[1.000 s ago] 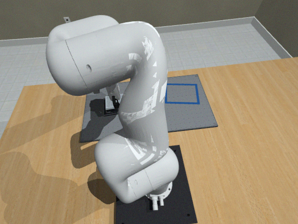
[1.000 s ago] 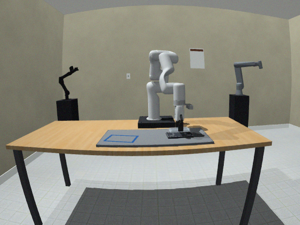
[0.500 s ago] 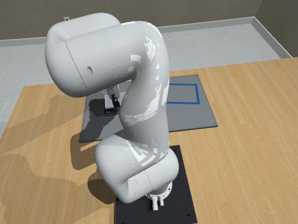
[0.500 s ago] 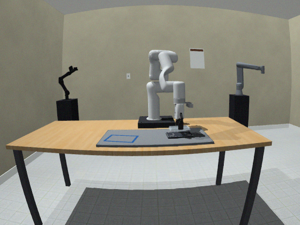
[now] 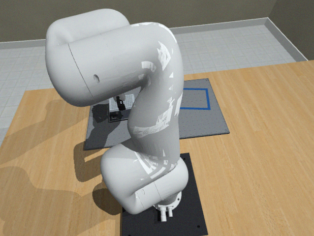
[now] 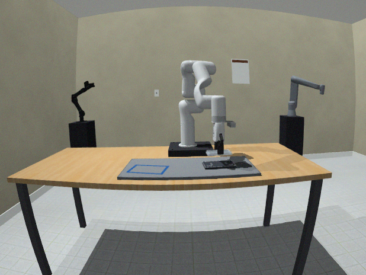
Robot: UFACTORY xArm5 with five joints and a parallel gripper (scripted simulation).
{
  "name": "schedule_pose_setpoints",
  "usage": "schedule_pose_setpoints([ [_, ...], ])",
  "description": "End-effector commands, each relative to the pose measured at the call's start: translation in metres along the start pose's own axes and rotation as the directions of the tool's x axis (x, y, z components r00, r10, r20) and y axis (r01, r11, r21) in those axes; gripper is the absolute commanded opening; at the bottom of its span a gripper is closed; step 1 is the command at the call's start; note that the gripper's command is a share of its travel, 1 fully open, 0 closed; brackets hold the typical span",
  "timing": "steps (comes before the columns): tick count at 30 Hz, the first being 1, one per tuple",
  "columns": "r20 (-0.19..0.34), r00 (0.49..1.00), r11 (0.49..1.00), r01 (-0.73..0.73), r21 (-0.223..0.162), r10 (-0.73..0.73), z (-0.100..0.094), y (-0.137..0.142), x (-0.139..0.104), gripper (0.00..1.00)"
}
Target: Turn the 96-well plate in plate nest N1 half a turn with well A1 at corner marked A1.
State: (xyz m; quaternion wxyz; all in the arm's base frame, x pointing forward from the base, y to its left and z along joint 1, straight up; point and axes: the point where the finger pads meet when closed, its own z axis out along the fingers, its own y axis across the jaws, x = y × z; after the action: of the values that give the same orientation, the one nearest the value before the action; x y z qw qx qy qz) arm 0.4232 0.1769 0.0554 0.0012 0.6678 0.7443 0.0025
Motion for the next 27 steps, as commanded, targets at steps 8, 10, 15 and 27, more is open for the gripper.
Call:
schedule_pose_setpoints([
  [8, -0.004, 1.000, 1.000, 0.000, -0.003, 0.000, -0.018, 0.001, 0.000, 0.00],
  [10, -0.004, 1.000, 1.000, 0.000, -0.003, 0.000, -0.021, 0.001, 0.000, 0.00],
  [15, -0.004, 1.000, 1.000, 0.000, -0.003, 0.000, -0.030, 0.001, 0.000, 0.00],
  [27, -0.004, 1.000, 1.000, 0.000, -0.003, 0.000, -0.030, 0.001, 0.000, 0.00],
])
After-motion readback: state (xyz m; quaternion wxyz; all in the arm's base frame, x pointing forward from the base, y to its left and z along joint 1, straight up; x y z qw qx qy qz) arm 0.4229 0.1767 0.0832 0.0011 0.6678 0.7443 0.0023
